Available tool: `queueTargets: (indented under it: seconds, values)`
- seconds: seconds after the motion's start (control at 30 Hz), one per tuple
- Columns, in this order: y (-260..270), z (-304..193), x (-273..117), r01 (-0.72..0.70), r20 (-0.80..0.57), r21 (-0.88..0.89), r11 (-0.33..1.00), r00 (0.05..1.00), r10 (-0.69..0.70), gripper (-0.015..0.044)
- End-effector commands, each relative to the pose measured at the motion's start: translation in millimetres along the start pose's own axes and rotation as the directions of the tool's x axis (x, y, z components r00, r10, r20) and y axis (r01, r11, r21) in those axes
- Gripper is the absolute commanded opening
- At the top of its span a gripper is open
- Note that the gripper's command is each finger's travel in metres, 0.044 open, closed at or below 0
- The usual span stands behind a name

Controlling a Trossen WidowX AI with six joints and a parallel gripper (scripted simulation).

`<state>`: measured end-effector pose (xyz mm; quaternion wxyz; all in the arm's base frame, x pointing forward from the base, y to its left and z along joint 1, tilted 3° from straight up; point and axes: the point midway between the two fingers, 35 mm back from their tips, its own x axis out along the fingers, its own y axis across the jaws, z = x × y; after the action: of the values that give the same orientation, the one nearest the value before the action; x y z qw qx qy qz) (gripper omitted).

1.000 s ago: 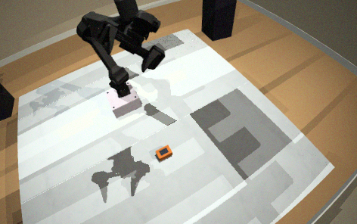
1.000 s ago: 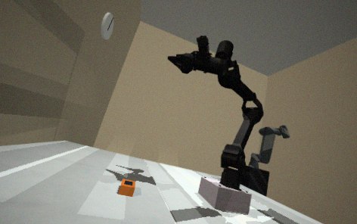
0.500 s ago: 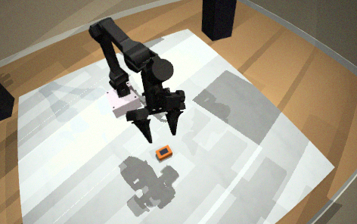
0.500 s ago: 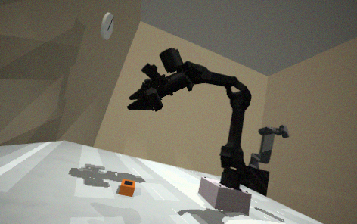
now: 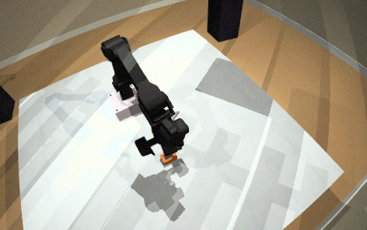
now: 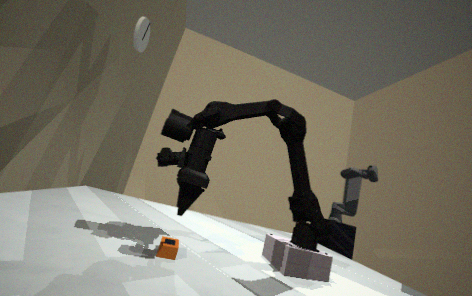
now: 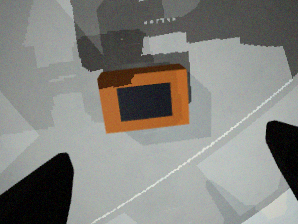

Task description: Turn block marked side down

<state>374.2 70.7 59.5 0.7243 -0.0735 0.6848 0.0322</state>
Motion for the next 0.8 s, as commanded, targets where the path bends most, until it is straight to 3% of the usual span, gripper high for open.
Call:
queueTargets:
  seconds: [0.0, 0.2, 0.33, 0.77]
  values:
    - [4, -2, 5, -0.031, -0.056, 0.048, 0.998, 0.998, 0.034, 0.044]
    - [4, -2, 8, -0.031, -0.056, 0.048, 0.998, 0.998, 0.034, 0.044]
    - [6, -4, 40, -0.031, -0.056, 0.048, 0.998, 0.998, 0.034, 0.044]
    - [7, -4, 55, -0.031, -0.056, 0.048, 0.998, 0.998, 0.034, 0.044]
